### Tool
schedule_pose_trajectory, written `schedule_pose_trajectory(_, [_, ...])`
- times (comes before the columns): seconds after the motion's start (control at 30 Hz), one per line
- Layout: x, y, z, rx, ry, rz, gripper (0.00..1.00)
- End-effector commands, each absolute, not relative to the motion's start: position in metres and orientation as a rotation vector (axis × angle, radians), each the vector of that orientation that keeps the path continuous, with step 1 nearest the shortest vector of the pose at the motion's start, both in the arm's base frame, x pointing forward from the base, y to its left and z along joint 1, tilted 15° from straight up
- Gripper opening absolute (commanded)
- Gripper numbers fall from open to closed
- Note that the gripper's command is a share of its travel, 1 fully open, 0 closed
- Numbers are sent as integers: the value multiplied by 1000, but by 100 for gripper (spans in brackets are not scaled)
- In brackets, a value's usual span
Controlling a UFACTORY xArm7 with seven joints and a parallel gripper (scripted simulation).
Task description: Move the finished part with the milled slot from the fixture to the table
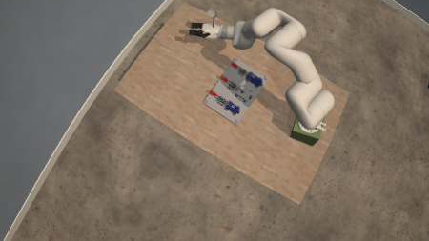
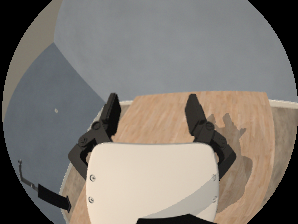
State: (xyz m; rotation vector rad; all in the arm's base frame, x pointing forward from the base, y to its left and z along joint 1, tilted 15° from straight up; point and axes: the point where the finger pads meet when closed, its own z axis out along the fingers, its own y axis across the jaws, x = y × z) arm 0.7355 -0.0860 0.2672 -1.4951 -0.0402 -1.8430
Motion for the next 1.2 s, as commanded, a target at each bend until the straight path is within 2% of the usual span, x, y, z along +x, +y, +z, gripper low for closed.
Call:
schedule_pose_trajectory(0.0, [703, -70, 283, -1622, -136, -1793, 100])
schedule_pose_trajectory(0.2, [675, -60, 287, -1709, -205, -1754, 100])
schedule_pose_trajectory(0.23, [656, -54, 288, -1763, -252, -1729, 100])
schedule_pose_trajectory(0.7, [556, -31, 280, -1994, -482, -1611, 100])
schedule_pose_trajectory(0.77, [556, -31, 280, -1994, -482, -1611, 100])
schedule_pose_trajectory(0.8, [534, -28, 275, -2037, -534, -1587, 100])
schedule_pose_trajectory(1.17, [455, -16, 251, -2174, -731, -1501, 100])
